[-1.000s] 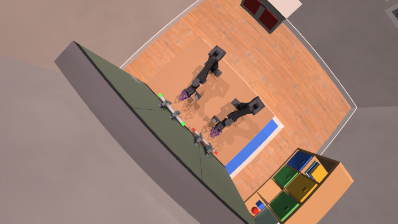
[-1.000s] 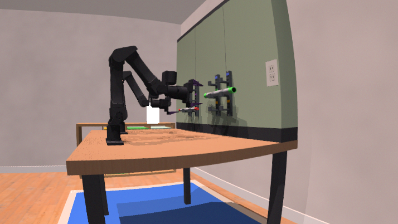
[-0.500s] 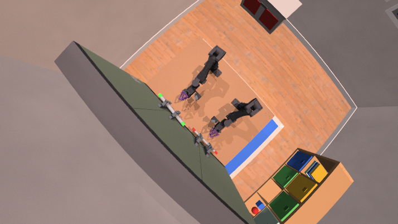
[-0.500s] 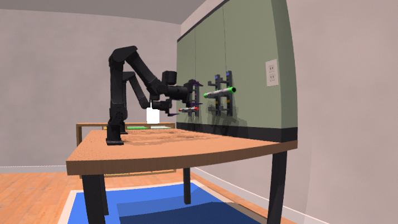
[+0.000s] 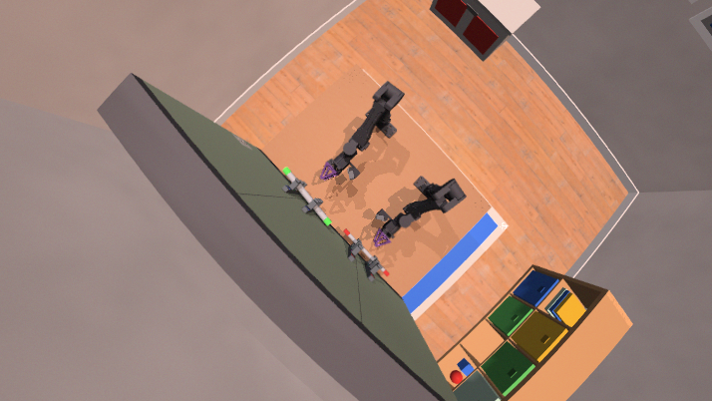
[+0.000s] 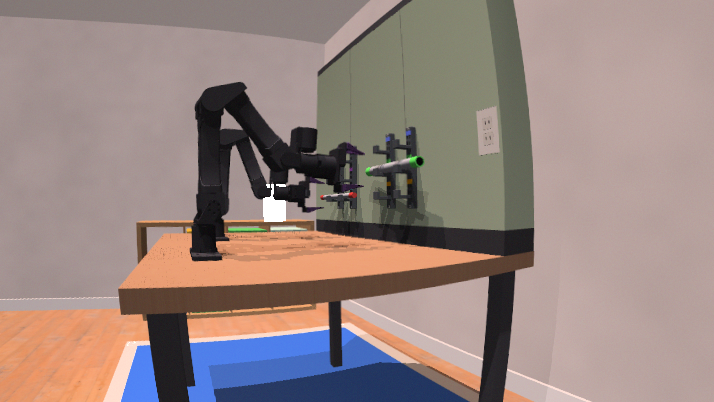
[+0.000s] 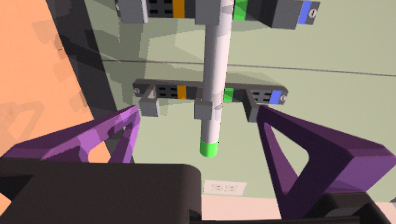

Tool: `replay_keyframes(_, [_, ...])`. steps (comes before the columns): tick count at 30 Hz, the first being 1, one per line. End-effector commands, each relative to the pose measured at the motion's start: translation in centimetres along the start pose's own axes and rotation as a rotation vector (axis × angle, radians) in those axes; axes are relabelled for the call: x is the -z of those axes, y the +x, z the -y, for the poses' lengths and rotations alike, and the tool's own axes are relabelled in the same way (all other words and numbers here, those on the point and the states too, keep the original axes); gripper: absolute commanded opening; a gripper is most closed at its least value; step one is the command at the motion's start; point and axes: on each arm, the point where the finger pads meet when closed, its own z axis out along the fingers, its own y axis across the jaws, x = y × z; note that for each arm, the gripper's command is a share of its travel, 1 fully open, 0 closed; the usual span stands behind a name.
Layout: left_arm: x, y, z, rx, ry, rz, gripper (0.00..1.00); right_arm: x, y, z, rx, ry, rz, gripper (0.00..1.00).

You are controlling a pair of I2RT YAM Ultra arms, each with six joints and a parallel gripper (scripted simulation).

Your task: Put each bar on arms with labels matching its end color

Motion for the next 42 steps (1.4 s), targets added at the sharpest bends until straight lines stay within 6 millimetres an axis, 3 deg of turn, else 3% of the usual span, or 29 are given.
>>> replay_keyframes(1, [-0.31,0.36,-0.97,0.006,-0.051,-0.005,1.0,0.59,-0.04,1.65,-0.019,0.038,-0.001,1.0])
replay_keyframes(42, [-0.93,0.67,-0.89,0.006,-0.051,-0.005,1.0,0.58,-0.04,1.57,-0.018,0.034,-0.002,1.0])
